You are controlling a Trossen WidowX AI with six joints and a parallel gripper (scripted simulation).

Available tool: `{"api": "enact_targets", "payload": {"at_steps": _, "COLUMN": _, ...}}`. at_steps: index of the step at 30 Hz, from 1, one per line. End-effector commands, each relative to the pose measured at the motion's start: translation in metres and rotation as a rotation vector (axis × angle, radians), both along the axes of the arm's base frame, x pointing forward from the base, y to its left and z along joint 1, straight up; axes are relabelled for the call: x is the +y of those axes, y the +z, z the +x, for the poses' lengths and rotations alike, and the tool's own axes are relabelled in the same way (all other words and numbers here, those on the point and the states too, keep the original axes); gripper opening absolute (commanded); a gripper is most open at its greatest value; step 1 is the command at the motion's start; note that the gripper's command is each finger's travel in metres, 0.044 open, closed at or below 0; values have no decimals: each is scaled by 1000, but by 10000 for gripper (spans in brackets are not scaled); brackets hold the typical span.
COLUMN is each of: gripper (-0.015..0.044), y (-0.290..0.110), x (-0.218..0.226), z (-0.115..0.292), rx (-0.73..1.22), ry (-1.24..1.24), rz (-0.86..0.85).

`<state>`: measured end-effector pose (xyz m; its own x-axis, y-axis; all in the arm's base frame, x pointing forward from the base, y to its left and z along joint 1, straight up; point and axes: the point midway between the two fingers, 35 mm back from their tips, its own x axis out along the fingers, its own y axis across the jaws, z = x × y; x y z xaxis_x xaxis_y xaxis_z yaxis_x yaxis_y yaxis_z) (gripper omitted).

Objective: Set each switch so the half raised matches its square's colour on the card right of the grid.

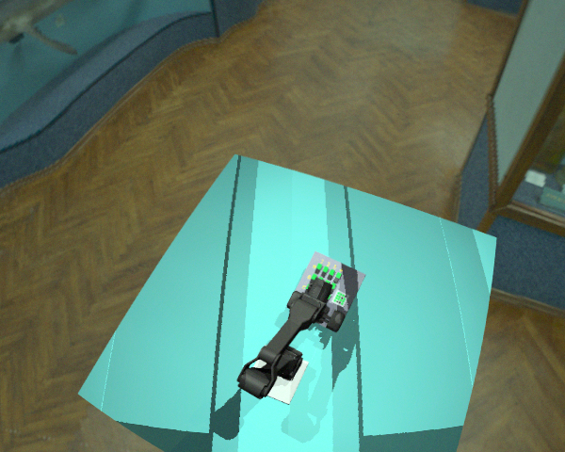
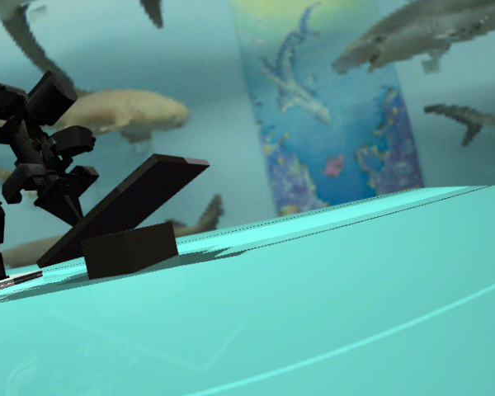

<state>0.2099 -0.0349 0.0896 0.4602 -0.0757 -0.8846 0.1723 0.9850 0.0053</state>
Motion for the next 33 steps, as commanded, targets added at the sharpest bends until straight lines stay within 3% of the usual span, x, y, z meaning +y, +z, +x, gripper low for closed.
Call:
{"api": "enact_targets", "payload": {"at_steps": 1, "gripper": 0, "y": -2, "x": 1, "z": 0, "rx": 4, "ry": 5, "rz": 1}}
{"api": "enact_targets", "payload": {"at_steps": 33, "gripper": 0, "y": -6, "x": 0, "z": 1, "rx": 4, "ry": 5, "rz": 1}}
